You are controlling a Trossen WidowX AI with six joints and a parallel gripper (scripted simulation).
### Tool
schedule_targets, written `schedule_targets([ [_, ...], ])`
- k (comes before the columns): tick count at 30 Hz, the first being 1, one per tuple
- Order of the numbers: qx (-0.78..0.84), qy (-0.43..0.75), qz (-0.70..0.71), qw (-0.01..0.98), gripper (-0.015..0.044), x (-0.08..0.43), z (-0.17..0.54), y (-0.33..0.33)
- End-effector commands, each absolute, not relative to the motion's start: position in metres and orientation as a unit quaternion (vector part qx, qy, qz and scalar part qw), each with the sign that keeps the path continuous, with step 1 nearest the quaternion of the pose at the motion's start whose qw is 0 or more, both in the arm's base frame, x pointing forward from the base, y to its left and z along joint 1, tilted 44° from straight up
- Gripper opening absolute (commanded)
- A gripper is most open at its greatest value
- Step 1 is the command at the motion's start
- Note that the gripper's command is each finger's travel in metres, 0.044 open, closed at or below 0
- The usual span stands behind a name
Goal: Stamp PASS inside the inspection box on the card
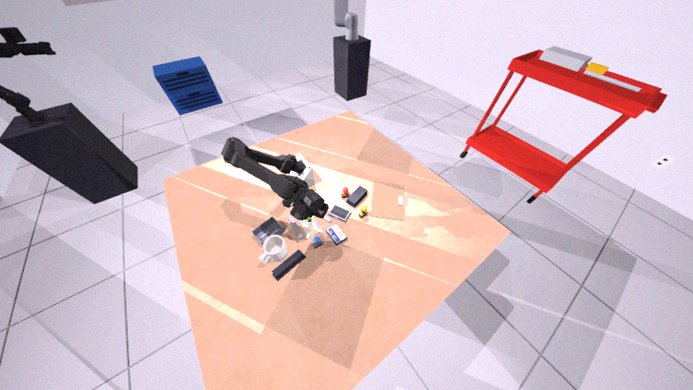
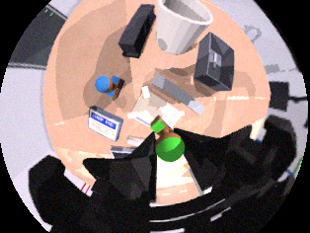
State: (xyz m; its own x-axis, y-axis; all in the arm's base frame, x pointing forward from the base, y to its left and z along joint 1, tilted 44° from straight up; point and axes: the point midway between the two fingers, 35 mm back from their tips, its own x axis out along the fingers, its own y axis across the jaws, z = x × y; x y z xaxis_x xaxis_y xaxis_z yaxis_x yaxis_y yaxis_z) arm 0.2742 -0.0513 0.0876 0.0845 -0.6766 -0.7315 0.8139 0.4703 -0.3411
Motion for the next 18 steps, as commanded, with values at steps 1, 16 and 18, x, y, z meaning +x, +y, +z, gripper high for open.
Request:
schedule_targets([
  [1,0.074,0.446,-0.51,0.732,0.0,0.2739,0.0857,-0.0538],
  [16,0.074,0.445,-0.51,0.732,0.0,0.2745,0.0786,-0.0608],
  [18,0.074,0.444,-0.51,0.733,0.0,0.2746,0.0777,-0.0617],
])
